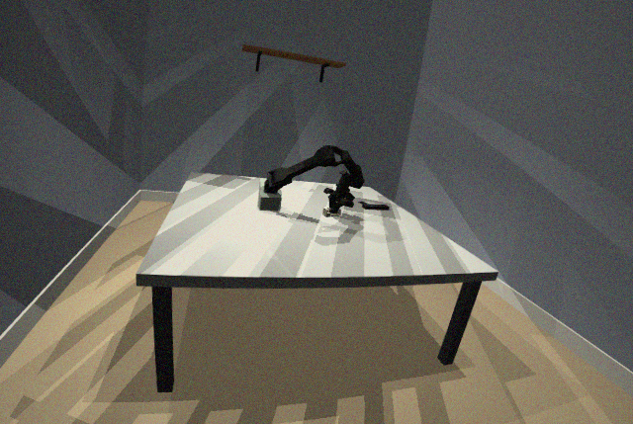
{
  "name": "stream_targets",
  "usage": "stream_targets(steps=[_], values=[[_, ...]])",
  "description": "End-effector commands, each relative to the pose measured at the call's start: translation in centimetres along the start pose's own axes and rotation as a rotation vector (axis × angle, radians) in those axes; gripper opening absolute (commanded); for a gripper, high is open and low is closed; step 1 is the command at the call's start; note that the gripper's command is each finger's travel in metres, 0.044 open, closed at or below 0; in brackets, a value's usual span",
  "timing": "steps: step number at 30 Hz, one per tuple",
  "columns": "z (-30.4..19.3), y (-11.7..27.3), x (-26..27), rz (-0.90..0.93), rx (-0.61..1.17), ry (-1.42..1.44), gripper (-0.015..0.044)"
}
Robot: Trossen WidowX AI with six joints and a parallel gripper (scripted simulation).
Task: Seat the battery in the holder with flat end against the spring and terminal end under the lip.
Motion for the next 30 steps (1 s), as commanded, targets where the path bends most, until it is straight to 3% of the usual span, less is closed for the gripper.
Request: stream_targets(steps=[1, 30], values=[[0.2, -0.1, 0.0, -0.001, -0.032, -0.005, 0.0086], [-1.1, -0.5, 0.1, -0.031, -0.151, 0.012, 0.0086]])
Point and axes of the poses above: the point midway between the two fingers, 35 mm back from their tips, its own y axis back along the fingers, its own x axis across the jaws, z = x × y, the point moved 6 cm from there along y, back along the fingers, and after that the axes turned 14 degrees about y, right-handed, at the moved point
